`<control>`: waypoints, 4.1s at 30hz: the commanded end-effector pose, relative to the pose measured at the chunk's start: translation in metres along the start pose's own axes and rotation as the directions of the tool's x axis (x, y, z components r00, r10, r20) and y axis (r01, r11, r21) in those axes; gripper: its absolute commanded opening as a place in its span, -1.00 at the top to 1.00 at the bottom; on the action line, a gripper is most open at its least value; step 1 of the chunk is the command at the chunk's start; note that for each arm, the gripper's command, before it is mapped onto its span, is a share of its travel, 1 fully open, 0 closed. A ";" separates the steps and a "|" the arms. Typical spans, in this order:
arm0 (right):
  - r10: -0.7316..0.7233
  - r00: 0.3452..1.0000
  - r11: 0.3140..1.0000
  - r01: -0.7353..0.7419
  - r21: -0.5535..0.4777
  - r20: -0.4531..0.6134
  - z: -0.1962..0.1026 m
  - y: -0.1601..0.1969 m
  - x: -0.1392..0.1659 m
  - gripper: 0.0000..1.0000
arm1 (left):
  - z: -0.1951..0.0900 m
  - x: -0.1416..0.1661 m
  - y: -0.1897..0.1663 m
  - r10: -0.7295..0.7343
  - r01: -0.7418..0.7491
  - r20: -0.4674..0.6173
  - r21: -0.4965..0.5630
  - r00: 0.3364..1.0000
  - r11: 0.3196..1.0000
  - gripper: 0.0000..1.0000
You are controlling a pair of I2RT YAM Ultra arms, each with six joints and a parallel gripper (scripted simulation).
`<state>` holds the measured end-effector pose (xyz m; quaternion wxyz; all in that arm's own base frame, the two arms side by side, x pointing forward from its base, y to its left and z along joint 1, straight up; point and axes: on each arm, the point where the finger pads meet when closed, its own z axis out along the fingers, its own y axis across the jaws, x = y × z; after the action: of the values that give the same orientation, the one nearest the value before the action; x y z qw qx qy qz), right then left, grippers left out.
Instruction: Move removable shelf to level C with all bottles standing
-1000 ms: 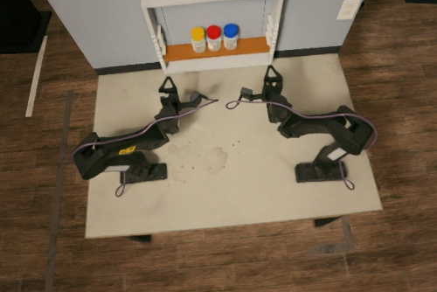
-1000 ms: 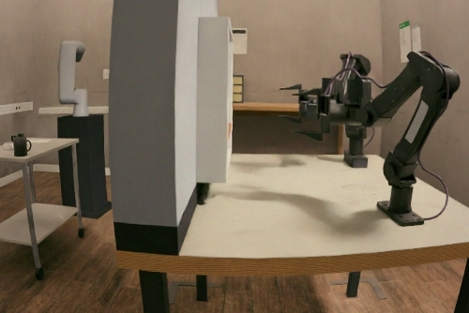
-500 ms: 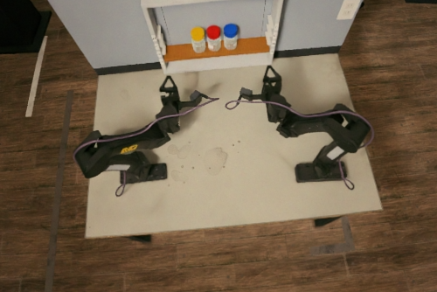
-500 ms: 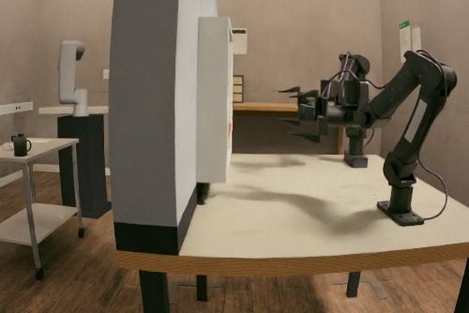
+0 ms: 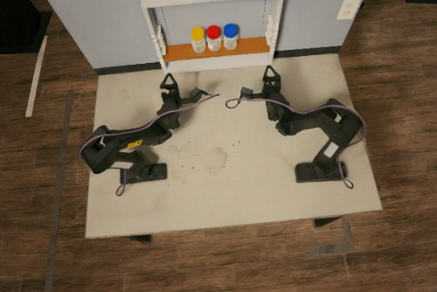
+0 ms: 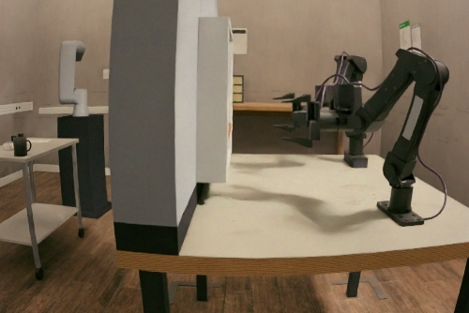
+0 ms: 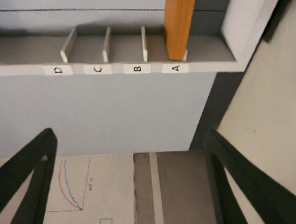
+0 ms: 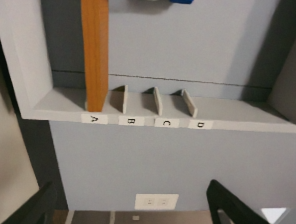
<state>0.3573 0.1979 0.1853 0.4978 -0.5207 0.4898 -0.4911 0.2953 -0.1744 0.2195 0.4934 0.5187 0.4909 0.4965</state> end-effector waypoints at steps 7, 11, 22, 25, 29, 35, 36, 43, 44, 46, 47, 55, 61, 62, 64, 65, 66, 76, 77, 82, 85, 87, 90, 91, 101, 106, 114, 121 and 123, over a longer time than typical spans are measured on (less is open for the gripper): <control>0.024 1.000 0.999 -0.024 0.022 0.008 0.021 -0.001 -0.005 -1.00 | 0.017 -0.004 -0.004 -0.030 0.031 0.016 -0.020 0.999 0.999 -1.00; 0.024 1.000 0.999 -0.024 0.022 0.008 0.025 0.001 -0.005 -1.00 | 0.020 -0.004 -0.006 -0.030 0.031 0.016 -0.020 0.999 0.999 -1.00; 0.024 1.000 0.999 -0.024 0.022 0.008 0.043 0.009 -0.005 -1.00 | 0.039 -0.004 -0.015 -0.030 0.031 0.016 -0.020 0.999 0.999 -1.00; 0.024 1.000 0.999 -0.024 0.022 0.008 0.048 0.012 -0.005 -1.00 | 0.044 -0.004 -0.017 -0.030 0.031 0.016 -0.020 0.999 0.999 -1.00; 0.024 1.000 0.999 -0.024 0.022 0.008 0.052 0.013 -0.005 -1.00 | 0.047 -0.005 -0.019 -0.030 0.031 0.016 -0.020 0.999 0.999 -1.00; 0.024 1.000 0.999 -0.024 0.022 0.008 0.062 0.018 -0.006 -1.00 | 0.058 -0.005 -0.024 -0.030 0.031 0.016 -0.020 0.999 0.999 -1.00; 0.024 1.000 0.999 -0.024 0.022 0.008 0.063 0.019 -0.006 -1.00 | 0.059 -0.005 -0.024 -0.030 0.031 0.016 -0.020 0.999 0.999 -1.00; 0.024 1.000 0.999 -0.024 0.022 0.008 0.075 0.025 -0.006 -1.00 | 0.071 -0.005 -0.030 -0.030 0.031 0.016 -0.020 0.999 0.999 -1.00; 0.024 1.000 0.999 -0.024 0.022 0.008 0.075 0.025 -0.006 -1.00 | 0.071 -0.005 -0.030 -0.030 0.031 0.016 -0.020 0.999 0.999 -1.00; 0.024 1.000 0.999 -0.024 0.022 0.008 0.075 0.025 -0.006 -1.00 | 0.071 -0.005 -0.030 -0.030 0.031 0.016 -0.020 0.999 0.999 -1.00; 0.024 1.000 0.999 -0.024 0.022 0.008 0.075 0.025 -0.006 -1.00 | 0.071 -0.005 -0.030 -0.030 0.031 0.016 -0.020 0.999 0.999 -1.00; 0.024 1.000 0.999 -0.024 0.022 0.008 0.075 0.025 -0.006 -1.00 | 0.071 -0.005 -0.030 -0.030 0.031 0.016 -0.020 0.999 0.999 -1.00; 0.024 1.000 0.999 -0.024 0.022 0.008 0.075 0.025 -0.006 -1.00 | 0.071 -0.005 -0.030 -0.030 0.031 0.016 -0.020 0.999 0.999 -1.00; 0.024 1.000 0.999 -0.024 0.022 0.008 0.075 0.025 -0.006 -1.00 | 0.071 -0.005 -0.030 -0.030 0.031 0.016 -0.020 0.999 0.999 -1.00; 0.024 1.000 0.999 -0.024 0.022 0.008 0.075 0.025 -0.006 -1.00 | 0.071 -0.005 -0.030 -0.030 0.031 0.016 -0.020 0.999 0.999 -1.00; 0.024 1.000 0.999 -0.024 0.022 0.008 0.075 0.025 -0.006 -1.00 | 0.071 -0.005 -0.030 -0.030 0.031 0.016 -0.020 0.999 0.999 -1.00; 0.024 1.000 0.999 -0.024 0.022 0.008 0.075 0.025 -0.006 -1.00 | 0.071 -0.005 -0.030 -0.030 0.031 0.016 -0.020 0.999 0.999 -1.00; 0.024 1.000 0.999 -0.024 0.022 0.008 0.075 0.025 -0.006 -1.00 | 0.071 -0.005 -0.030 -0.030 0.031 0.016 -0.020 0.999 0.999 -1.00; 0.024 1.000 0.999 -0.024 0.022 0.008 0.075 0.025 -0.006 -1.00 | 0.071 -0.005 -0.030 -0.030 0.031 0.016 -0.020 0.999 0.999 -1.00; 0.024 1.000 0.999 -0.024 0.022 0.008 0.075 0.015 -0.006 -1.00 | 0.071 -0.005 -0.020 -0.030 0.031 0.016 -0.020 0.999 0.999 -1.00; 0.024 1.000 0.999 -0.024 0.022 0.008 0.075 0.004 -0.005 -1.00 | 0.071 -0.005 -0.010 -0.030 0.031 0.016 -0.020 0.999 0.999 -1.00; 0.024 1.000 0.999 -0.024 0.022 0.008 0.075 -0.002 -0.005 -1.00 | 0.070 -0.004 -0.003 -0.030 0.031 0.016 -0.020 0.999 0.999 -1.00; 0.024 1.000 0.999 -0.024 0.022 0.008 0.074 -0.012 -0.005 -1.00 | 0.070 -0.004 0.007 -0.030 0.031 0.016 -0.020 0.999 0.999 -1.00; 0.024 1.000 0.999 -0.024 0.022 0.008 0.074 -0.016 -0.005 -1.00 | 0.070 -0.004 0.010 -0.030 0.031 0.016 -0.020 0.999 0.999 -1.00; 0.024 1.000 0.999 -0.024 0.022 0.008 0.074 -0.043 -0.004 -1.00 | 0.070 -0.003 0.038 -0.030 0.031 0.016 -0.020 0.999 0.999 -1.00; 0.024 1.000 0.999 -0.024 0.022 0.008 0.073 -0.060 -0.004 -1.00 | 0.069 -0.003 0.054 -0.030 0.031 0.016 -0.020 0.999 0.999 -1.00; 0.024 1.000 0.999 -0.024 0.022 0.008 0.073 -0.077 -0.003 -1.00 | 0.069 -0.002 0.071 -0.030 0.031 0.016 -0.020 0.999 0.999 -1.00; 0.024 1.000 0.999 -0.024 0.022 0.008 0.073 -0.077 -0.003 -1.00 | 0.069 -0.002 0.071 -0.030 0.031 0.016 -0.020 0.999 0.999 -1.00; 0.024 1.000 0.999 -0.024 0.022 0.008 0.073 -0.077 -0.003 -1.00 | 0.069 -0.002 0.071 -0.030 0.031 0.016 -0.020 0.999 0.999 -1.00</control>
<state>0.4294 0.2071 0.2442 0.5011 -0.5213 0.4878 -0.4890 0.3656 -0.1829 0.2697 0.4924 0.5265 0.4879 0.4923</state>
